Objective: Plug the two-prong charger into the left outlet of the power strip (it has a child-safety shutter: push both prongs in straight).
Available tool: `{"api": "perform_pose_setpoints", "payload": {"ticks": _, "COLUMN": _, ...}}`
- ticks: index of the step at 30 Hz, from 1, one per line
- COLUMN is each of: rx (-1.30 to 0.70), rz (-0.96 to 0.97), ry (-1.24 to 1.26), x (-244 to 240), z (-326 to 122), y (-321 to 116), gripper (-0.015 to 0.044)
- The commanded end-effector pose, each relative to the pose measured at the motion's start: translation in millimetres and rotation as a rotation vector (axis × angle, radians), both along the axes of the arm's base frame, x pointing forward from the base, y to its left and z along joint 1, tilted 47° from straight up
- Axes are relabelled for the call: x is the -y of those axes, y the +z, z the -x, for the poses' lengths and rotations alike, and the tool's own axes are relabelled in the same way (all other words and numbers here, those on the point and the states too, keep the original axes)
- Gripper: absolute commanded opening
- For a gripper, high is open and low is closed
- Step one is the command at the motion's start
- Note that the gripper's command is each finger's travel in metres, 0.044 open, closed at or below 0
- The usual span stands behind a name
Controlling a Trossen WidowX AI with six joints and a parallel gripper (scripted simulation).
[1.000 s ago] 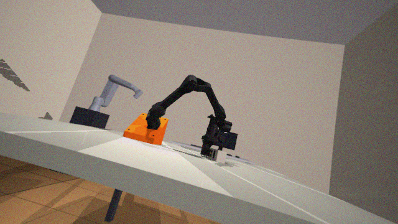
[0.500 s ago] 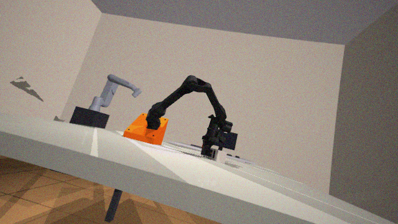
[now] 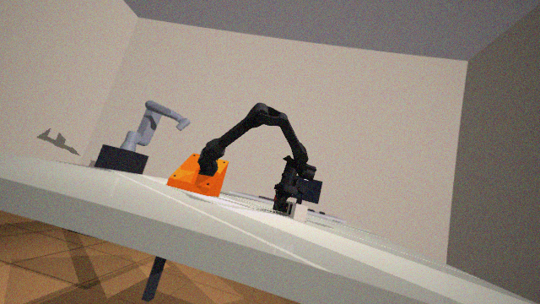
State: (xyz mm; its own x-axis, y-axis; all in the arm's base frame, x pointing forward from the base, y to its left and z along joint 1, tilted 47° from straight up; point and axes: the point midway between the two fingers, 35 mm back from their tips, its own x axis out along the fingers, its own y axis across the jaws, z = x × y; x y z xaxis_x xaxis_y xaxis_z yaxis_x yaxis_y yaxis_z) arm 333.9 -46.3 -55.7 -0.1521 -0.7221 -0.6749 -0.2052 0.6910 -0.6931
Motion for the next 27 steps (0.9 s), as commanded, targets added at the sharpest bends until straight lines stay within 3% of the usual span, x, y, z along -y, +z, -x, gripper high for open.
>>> {"api": "perform_pose_setpoints", "payload": {"ticks": 1, "rx": 0.016, "rz": -0.004, "ry": 0.004, "x": -1.3, "z": -7.8, "y": -1.8, "gripper": 0.0}}
{"api": "perform_pose_setpoints", "payload": {"ticks": 27, "rx": 0.017, "rz": -0.004, "ry": 0.004, "x": -1.3, "z": -13.9, "y": -3.2, "gripper": 0.0}}
